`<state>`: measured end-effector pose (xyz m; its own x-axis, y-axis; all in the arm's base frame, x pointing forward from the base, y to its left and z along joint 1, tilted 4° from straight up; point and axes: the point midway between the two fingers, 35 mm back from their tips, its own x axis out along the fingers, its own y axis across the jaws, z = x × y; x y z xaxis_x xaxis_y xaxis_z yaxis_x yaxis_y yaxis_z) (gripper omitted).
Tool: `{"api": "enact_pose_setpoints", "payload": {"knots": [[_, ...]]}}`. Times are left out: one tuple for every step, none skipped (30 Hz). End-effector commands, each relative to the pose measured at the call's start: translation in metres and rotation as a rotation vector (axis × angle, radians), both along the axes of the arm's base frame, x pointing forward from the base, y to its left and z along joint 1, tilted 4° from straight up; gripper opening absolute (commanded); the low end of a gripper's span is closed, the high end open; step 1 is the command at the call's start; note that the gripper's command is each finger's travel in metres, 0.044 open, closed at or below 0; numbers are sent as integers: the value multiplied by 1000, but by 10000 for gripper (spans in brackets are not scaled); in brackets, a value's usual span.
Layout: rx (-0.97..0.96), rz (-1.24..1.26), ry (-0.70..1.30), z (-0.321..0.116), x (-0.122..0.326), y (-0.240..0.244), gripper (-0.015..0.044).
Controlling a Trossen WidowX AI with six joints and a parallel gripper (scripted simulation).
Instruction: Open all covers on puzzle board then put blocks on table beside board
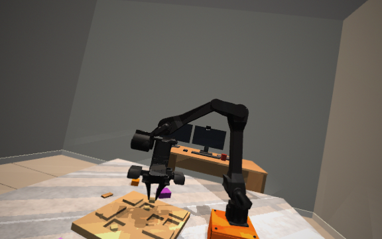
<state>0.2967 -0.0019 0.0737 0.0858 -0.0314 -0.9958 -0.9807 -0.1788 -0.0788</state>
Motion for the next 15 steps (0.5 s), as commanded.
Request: {"api": "enact_pose_setpoints", "payload": {"knots": [[-2,-3,7,-1,4,11,80],[-1,-3,7,-1,5,15,80],[-1,-3,7,-1,6,18,80],[-1,-3,7,-1,6,22,80],[0,-3,7,-1,7,25,80],[0,-3,7,-1,8,28,80],[1,-3,7,-1,9,32,80],[1,-3,7,-1,10,35,80],[1,-3,7,-1,10,39,80],[2,-3,7,-1,11,42,80],[2,-3,7,-1,11,46,80],[2,-3,7,-1,12,49,80],[3,-3,7,-1,13,53,80],[3,-3,7,-1,13,57,80],[4,-3,7,-1,13,60,80]]}}
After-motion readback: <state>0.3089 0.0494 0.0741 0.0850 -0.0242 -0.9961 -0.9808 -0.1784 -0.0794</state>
